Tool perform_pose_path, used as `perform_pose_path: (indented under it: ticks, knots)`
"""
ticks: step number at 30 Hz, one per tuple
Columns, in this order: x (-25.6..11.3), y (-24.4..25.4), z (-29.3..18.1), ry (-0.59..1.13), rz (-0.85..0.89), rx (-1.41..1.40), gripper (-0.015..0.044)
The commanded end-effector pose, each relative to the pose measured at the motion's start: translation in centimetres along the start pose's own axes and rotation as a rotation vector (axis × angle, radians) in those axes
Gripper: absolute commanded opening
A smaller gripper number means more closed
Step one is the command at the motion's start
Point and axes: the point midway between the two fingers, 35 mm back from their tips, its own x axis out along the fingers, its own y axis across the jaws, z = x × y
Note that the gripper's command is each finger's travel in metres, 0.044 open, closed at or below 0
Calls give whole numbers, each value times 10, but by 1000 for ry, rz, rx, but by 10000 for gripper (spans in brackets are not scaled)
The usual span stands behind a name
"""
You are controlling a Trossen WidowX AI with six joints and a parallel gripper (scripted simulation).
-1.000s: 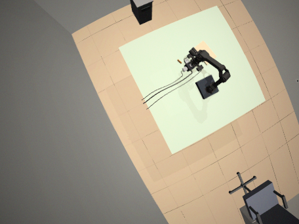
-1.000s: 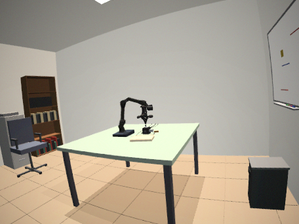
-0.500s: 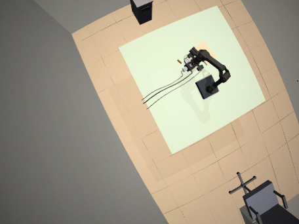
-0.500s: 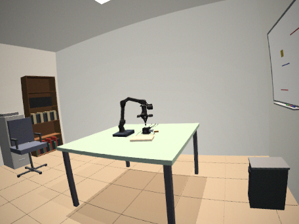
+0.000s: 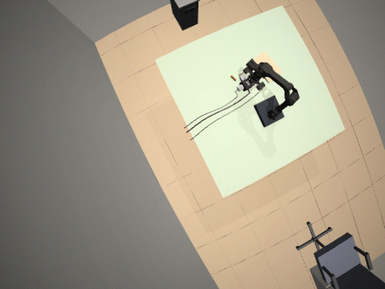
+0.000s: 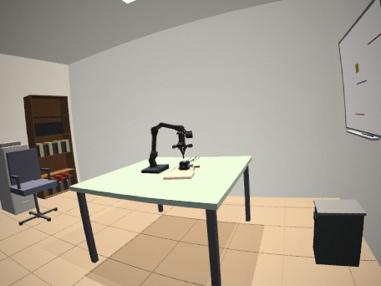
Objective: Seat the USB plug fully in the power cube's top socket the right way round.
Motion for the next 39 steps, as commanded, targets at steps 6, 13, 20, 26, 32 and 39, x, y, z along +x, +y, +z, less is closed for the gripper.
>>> perform_pose_path:
  ticks: [6,13,20,26,32,39]
  knots:
    - [1,-1,0,0,-2,-231,0]
    - [1,-1,0,0,-2,-413,0]
    - [1,-1,0,1,-2,-596,0]
    - [1,-1,0,1,-2,-753,0]
    - [1,-1,0,1,-2,-910,0]
    - [1,-1,0,1,-2,-1094,0]
